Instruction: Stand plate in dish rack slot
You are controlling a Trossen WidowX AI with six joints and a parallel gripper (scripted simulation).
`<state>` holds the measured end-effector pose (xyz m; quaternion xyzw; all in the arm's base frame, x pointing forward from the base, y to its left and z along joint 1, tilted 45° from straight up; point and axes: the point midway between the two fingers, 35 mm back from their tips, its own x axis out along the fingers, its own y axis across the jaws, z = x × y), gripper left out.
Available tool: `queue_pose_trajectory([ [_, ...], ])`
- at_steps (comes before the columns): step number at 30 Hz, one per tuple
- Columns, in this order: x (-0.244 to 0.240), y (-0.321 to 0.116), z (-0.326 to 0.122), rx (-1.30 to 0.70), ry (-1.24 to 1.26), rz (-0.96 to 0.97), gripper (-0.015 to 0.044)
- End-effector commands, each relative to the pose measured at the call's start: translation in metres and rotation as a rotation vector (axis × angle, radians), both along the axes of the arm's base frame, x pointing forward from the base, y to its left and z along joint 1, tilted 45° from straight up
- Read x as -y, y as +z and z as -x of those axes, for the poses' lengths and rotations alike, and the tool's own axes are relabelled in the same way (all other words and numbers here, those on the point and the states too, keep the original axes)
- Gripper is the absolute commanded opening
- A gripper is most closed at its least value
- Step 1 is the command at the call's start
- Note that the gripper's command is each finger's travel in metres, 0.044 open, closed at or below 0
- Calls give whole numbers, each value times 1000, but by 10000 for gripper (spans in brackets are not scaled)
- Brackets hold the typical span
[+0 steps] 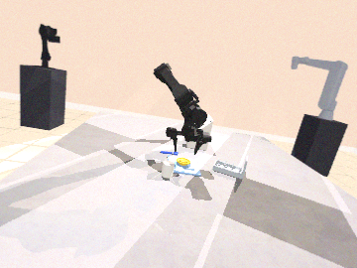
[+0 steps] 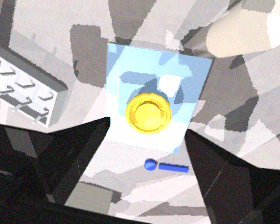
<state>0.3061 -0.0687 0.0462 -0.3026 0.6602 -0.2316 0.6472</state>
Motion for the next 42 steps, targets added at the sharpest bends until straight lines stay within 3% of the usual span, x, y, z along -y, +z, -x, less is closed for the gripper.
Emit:
queue_pose_trajectory([
  [1,5,-5,0,-2,4,5,400],
  [28,33,-33,2,-2,4,9,400],
  [30,33,-33,2,-2,4,9,350],
  [38,33,-33,2,-2,4,9,350],
  [42,33,-33,2,-2,4,9,323],
])
